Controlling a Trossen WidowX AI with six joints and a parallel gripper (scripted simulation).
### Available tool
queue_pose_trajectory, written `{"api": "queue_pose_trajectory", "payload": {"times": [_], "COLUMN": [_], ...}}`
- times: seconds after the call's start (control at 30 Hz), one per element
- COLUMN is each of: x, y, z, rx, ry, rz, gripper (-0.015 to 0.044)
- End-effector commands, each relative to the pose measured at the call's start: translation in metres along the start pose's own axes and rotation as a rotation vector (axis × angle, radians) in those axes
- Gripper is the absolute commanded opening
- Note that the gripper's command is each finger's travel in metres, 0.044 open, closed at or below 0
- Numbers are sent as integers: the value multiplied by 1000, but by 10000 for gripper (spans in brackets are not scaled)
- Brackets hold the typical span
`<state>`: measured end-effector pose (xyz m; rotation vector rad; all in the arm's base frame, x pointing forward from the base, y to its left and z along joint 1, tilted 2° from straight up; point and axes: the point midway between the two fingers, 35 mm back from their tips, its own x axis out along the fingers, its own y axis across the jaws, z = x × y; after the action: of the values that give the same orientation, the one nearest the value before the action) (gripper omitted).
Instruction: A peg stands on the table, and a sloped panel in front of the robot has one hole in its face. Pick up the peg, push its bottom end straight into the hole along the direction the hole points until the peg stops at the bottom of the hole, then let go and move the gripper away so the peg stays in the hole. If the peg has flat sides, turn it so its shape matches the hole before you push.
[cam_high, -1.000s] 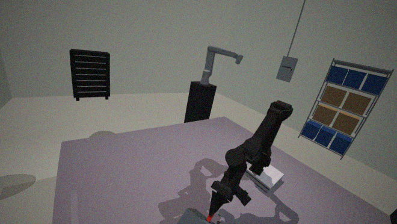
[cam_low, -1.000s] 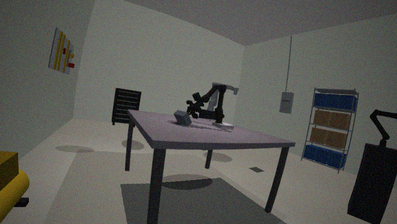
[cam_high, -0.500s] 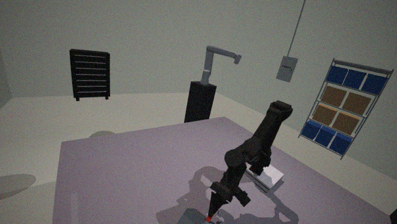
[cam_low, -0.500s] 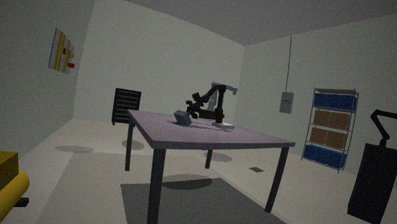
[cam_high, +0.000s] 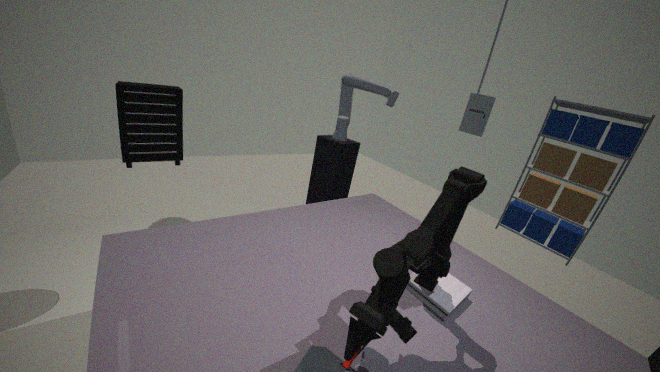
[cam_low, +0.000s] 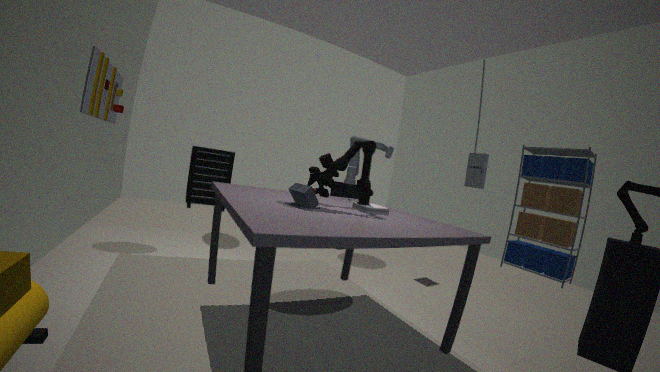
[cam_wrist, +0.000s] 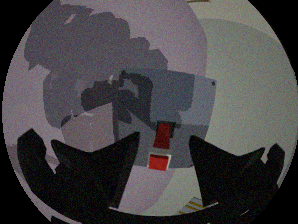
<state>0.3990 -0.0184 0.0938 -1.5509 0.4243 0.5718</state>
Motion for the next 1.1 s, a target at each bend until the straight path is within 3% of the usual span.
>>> {"api": "queue_pose_trajectory", "payload": {"times": [0.0,0.13,1.07], "x": [0,-3,-33], "y": [0,0,-6], "z": [0,0,-2], "rx": [0,0,2], "ry": [0,0,4], "rz": [0,0,-1], "gripper": [341,440,440]}}
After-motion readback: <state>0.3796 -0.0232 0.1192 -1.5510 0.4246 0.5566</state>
